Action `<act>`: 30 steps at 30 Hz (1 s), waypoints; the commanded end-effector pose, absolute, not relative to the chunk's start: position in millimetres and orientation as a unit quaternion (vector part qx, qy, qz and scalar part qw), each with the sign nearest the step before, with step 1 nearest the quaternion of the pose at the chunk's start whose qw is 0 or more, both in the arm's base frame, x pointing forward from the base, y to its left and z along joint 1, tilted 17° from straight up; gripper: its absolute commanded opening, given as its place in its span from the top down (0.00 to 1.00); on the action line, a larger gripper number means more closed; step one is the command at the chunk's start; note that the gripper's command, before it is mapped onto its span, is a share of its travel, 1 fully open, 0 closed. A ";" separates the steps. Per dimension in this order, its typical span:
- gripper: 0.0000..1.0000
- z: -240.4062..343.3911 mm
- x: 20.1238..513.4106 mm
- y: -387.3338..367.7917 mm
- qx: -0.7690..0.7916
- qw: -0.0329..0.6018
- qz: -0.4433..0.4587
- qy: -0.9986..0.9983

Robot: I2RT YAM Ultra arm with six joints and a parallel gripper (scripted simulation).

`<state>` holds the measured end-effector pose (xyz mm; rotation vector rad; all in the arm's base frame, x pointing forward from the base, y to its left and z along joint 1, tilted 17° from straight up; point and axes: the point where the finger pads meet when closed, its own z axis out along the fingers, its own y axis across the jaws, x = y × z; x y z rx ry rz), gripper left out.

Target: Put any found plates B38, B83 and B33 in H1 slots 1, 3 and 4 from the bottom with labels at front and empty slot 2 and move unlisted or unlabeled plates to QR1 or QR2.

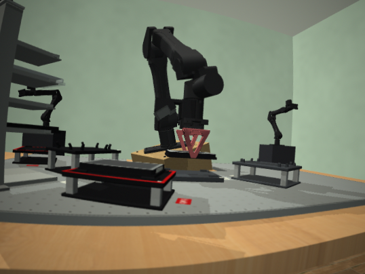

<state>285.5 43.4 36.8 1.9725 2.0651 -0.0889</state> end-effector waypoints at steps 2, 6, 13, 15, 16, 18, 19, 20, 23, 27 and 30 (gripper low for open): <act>0.14 37.5 288.0 44.0 0.682 0.145 -0.026 0.716; 0.14 34.9 288.5 43.4 0.682 0.145 -0.026 0.716; 0.14 31.8 289.1 42.7 0.682 0.145 -0.026 0.716; 0.14 30.4 289.2 42.3 0.682 0.145 -0.026 0.716; 0.14 29.8 289.4 42.1 0.682 0.145 -0.026 0.716; 0.14 28.5 289.6 41.8 0.682 0.145 -0.026 0.716; 0.14 27.9 289.7 41.7 0.682 0.145 -0.026 0.716; 0.14 27.2 289.9 41.5 0.682 0.145 -0.026 0.716; 0.14 25.3 290.2 41.1 0.682 0.145 -0.026 0.716; 0.14 23.4 290.6 40.6 0.682 0.145 -0.026 0.716; 0.14 22.2 290.8 40.3 0.682 0.145 -0.026 0.716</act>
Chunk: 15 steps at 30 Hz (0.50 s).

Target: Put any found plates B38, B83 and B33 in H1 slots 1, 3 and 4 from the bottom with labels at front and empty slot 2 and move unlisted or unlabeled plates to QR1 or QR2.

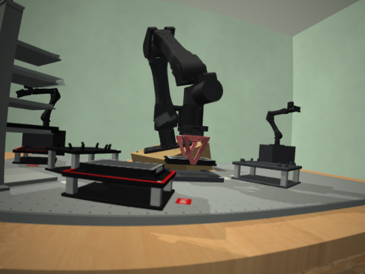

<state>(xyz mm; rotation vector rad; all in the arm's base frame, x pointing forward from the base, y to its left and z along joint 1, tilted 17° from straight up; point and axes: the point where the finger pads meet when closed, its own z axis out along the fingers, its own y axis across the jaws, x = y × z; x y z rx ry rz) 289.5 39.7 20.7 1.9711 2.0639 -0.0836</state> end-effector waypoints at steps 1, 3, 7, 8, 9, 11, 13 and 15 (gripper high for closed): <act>0.14 21.5 290.9 40.1 0.682 0.145 -0.026 0.716; 0.14 20.2 291.1 39.8 0.682 0.145 -0.026 0.716; 0.14 17.7 291.6 39.1 0.682 0.145 -0.026 0.716; 0.14 17.0 291.7 39.0 0.682 0.145 -0.026 0.716; 0.14 16.4 291.8 38.8 0.682 0.145 -0.026 0.716; 0.14 15.1 292.1 38.5 0.682 0.145 -0.026 0.716; 0.14 13.8 292.3 38.2 0.682 0.145 -0.026 0.716; 0.14 13.8 292.3 38.2 0.682 0.145 -0.026 0.716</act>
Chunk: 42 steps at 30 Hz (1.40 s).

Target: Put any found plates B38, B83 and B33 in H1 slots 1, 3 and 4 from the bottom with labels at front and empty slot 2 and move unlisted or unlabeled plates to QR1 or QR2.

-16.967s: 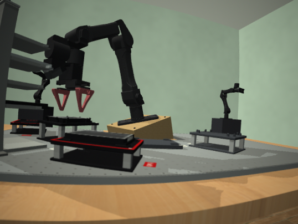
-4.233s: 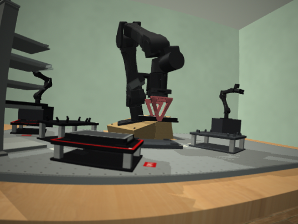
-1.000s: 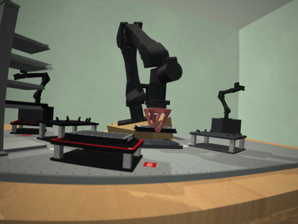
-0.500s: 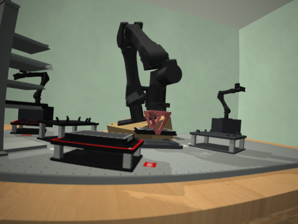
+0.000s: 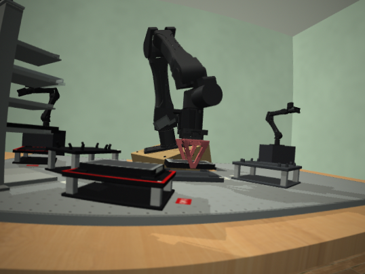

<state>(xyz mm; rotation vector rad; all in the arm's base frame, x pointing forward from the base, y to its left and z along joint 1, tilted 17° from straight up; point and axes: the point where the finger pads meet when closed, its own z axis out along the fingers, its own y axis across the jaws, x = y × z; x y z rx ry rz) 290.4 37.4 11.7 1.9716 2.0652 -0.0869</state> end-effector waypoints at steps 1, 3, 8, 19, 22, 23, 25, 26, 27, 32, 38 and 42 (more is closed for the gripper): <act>0.14 13.2 292.4 38.1 0.682 0.145 -0.026 0.716; 0.14 11.9 292.6 37.7 0.682 0.145 -0.026 0.716; 0.14 8.7 293.1 36.9 0.682 0.145 -0.026 0.716; 0.14 2.9 294.2 35.5 0.682 0.145 -0.026 0.716; 0.14 1.0 294.4 35.0 0.682 0.145 -0.026 0.716; 0.14 0.4 294.6 34.9 0.682 0.145 -0.026 0.716; 0.14 -0.9 294.8 34.5 0.682 0.145 -0.026 0.716; 0.14 -1.5 294.9 34.4 0.682 0.145 -0.026 0.716; 0.14 -2.2 295.1 34.2 0.682 0.145 -0.026 0.716; 0.00 -2.5 295.1 34.2 0.682 0.145 -0.026 0.716; 0.00 -2.5 295.1 34.2 0.682 0.145 -0.026 0.716; 0.00 -2.5 295.1 34.2 0.682 0.145 -0.026 0.716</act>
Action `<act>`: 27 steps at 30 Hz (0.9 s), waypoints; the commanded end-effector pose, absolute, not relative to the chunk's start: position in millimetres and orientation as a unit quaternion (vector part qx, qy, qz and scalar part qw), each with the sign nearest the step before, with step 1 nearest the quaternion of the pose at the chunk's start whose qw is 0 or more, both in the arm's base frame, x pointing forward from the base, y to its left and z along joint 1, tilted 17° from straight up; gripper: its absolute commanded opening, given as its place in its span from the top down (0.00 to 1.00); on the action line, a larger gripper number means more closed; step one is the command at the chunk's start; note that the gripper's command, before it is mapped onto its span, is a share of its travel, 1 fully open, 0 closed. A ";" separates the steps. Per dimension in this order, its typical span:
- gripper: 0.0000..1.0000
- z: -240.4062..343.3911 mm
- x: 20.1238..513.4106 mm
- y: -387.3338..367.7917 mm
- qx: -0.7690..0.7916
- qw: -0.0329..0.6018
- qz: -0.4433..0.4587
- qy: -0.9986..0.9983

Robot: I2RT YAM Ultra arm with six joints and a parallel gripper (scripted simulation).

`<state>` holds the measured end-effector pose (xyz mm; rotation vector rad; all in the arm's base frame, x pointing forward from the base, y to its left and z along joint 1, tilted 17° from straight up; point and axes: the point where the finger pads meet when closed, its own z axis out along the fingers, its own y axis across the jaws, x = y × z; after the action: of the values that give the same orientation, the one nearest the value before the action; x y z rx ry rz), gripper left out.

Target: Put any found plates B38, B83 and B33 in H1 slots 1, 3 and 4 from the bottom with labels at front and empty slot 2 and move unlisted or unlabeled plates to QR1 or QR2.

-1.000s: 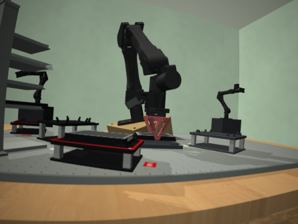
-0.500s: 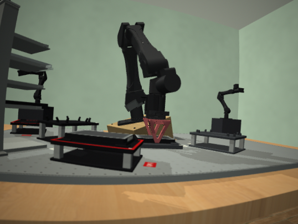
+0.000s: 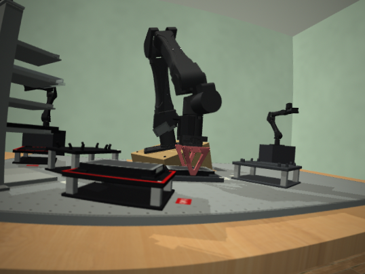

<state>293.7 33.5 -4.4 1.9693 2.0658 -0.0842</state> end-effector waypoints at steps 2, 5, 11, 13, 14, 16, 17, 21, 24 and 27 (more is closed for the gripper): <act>0.00 -2.5 295.1 34.2 0.682 0.145 -0.026 0.716; 0.00 7.1 293.4 36.5 0.682 0.145 -0.026 0.716; 0.00 19.8 291.2 39.7 0.682 0.145 -0.026 0.716; 0.00 26.2 290.1 41.2 0.682 0.145 -0.026 0.716; 0.00 29.4 289.5 42.0 0.682 0.145 -0.026 0.716; 0.00 35.8 288.4 43.6 0.682 0.145 -0.026 0.716; 0.00 39.0 287.8 44.4 0.682 0.145 -0.026 0.716; 0.00 51.8 285.6 47.5 0.682 0.145 -0.026 0.716; 0.00 61.4 283.9 49.9 0.682 0.145 -0.026 0.716; 0.00 63.6 283.5 50.5 0.682 0.144 -0.026 0.716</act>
<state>290.2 50.8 59.6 1.9637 2.0563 -0.0422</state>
